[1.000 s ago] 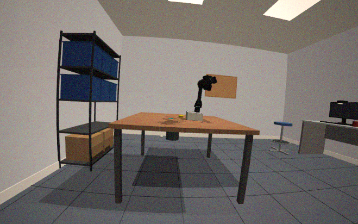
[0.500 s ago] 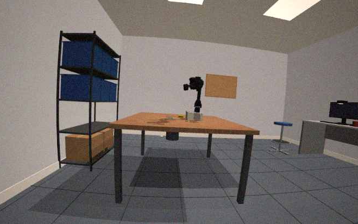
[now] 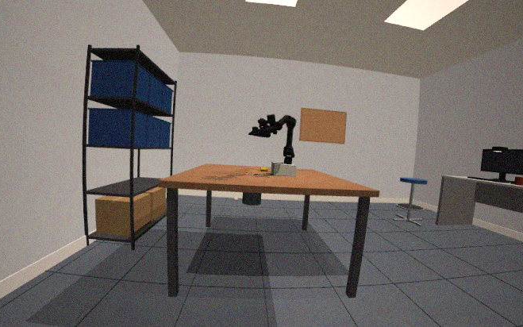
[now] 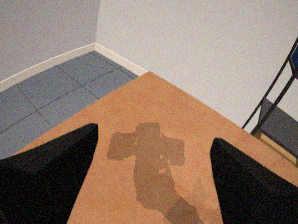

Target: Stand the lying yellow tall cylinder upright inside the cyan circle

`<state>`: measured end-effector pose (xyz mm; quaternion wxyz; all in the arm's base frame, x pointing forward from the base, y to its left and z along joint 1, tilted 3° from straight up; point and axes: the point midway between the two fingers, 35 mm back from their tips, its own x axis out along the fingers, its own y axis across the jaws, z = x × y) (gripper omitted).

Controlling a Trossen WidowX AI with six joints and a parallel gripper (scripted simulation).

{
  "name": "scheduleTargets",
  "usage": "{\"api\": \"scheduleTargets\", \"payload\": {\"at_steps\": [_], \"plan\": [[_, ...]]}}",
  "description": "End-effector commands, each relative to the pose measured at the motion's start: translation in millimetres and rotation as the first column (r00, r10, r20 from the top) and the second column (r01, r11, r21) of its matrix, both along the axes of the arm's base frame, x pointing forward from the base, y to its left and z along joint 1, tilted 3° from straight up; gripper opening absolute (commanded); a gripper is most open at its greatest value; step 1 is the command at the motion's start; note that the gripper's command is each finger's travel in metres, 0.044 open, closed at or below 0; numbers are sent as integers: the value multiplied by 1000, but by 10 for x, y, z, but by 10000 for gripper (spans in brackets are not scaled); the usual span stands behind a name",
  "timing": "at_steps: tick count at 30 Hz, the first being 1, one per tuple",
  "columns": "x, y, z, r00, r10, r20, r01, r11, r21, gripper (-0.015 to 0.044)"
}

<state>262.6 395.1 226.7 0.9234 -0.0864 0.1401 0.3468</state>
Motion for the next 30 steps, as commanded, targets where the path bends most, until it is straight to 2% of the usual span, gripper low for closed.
{"api": "scheduleTargets", "payload": {"at_steps": [1,16,30], "plan": [[253,-231,-140,999,-45,-14,44,996,-78,309],[1077,-1523,-710,957,-265,-120,201,900,-387,309],[1265,-2869,-1155,848,-455,-271,227,775,-589,309]]}}
